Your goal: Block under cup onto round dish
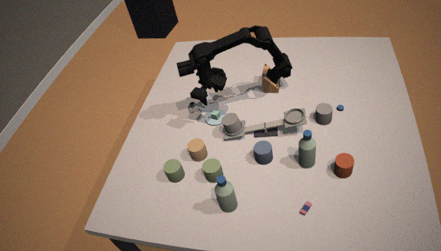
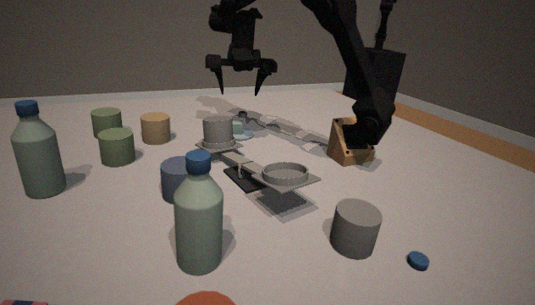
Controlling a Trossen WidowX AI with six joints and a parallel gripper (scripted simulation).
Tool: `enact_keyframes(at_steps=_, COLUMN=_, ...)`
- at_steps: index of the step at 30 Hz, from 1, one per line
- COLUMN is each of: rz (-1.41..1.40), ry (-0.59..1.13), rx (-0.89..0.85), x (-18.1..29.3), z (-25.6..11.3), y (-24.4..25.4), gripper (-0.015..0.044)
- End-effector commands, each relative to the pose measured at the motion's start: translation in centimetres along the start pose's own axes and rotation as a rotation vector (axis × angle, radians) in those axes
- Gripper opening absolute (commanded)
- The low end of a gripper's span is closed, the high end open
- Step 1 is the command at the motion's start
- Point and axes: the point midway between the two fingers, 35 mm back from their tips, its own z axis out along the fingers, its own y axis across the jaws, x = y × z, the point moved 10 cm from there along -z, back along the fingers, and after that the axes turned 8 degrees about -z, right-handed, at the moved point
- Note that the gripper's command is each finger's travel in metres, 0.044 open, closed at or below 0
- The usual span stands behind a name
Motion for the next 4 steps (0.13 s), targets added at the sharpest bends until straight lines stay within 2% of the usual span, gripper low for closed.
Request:
enact_keyframes(at_steps=1, rz=-0.006, ry=0.002, rx=-0.005, x=-0.14, z=-0.49, y=-0.06, gripper=0.0440)
enact_keyframes(at_steps=4, rz=-0.006, ry=0.002, rx=-0.005, x=-0.14, z=-0.49, y=-0.06, gripper=0.0440)
